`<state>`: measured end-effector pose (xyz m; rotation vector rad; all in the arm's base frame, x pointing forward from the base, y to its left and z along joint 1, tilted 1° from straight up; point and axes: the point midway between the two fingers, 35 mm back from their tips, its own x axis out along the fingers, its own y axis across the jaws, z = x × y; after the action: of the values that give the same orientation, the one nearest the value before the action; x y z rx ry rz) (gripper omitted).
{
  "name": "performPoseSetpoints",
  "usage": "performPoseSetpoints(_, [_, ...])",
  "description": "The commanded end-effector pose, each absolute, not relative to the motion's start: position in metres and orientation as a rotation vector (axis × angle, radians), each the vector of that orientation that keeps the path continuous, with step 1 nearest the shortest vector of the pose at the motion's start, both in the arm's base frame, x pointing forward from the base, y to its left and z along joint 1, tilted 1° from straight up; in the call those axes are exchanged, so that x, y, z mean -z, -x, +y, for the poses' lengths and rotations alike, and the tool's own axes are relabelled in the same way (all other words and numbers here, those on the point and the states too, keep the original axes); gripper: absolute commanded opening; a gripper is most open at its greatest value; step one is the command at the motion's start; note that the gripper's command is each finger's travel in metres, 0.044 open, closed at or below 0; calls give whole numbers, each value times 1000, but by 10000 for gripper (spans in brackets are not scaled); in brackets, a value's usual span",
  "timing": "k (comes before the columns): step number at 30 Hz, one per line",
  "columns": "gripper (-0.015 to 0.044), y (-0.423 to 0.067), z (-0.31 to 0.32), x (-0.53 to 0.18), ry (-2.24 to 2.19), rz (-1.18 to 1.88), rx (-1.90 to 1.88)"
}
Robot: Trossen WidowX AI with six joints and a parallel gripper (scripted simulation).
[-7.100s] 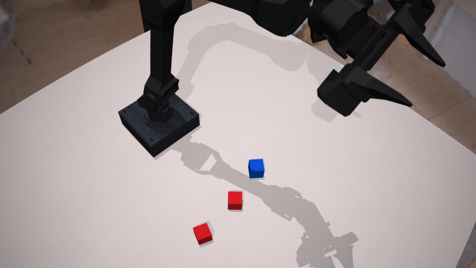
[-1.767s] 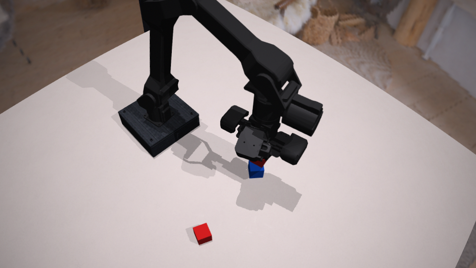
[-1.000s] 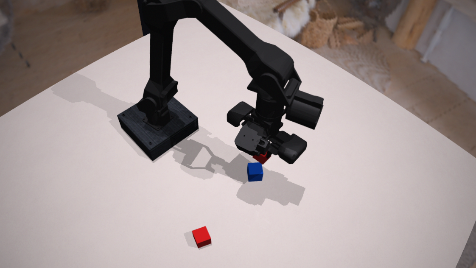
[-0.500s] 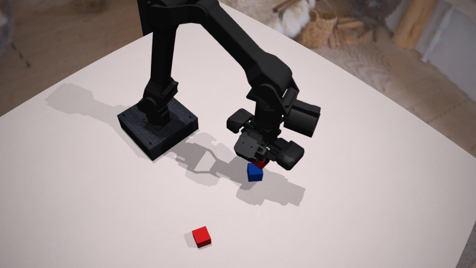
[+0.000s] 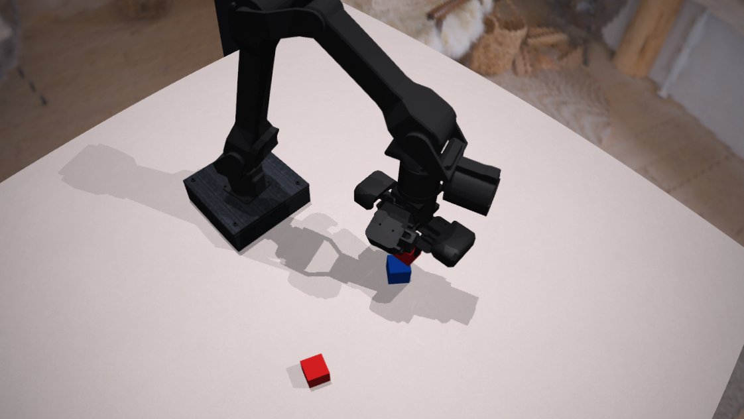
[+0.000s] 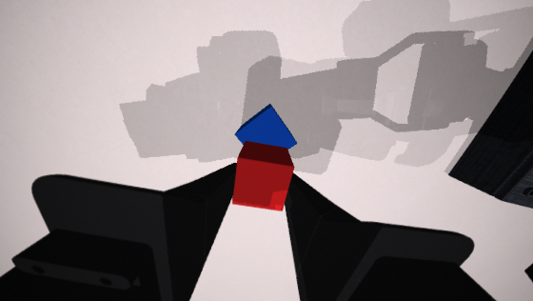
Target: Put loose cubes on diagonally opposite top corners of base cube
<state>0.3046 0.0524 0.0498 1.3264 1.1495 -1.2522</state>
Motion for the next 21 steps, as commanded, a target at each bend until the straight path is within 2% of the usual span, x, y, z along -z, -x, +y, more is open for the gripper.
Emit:
performPoseSetpoints(1, [105,-305,53,-49,-1328,1150,1251])
performPoseSetpoints(4, [105,-305,53,-49,-1328,1150,1251])
performPoseSetpoints(8, [205,-305,53,-49,-1328,1150,1251])
performPoseSetpoints(21, [205,-304,52,-67,-1326,1149,1252])
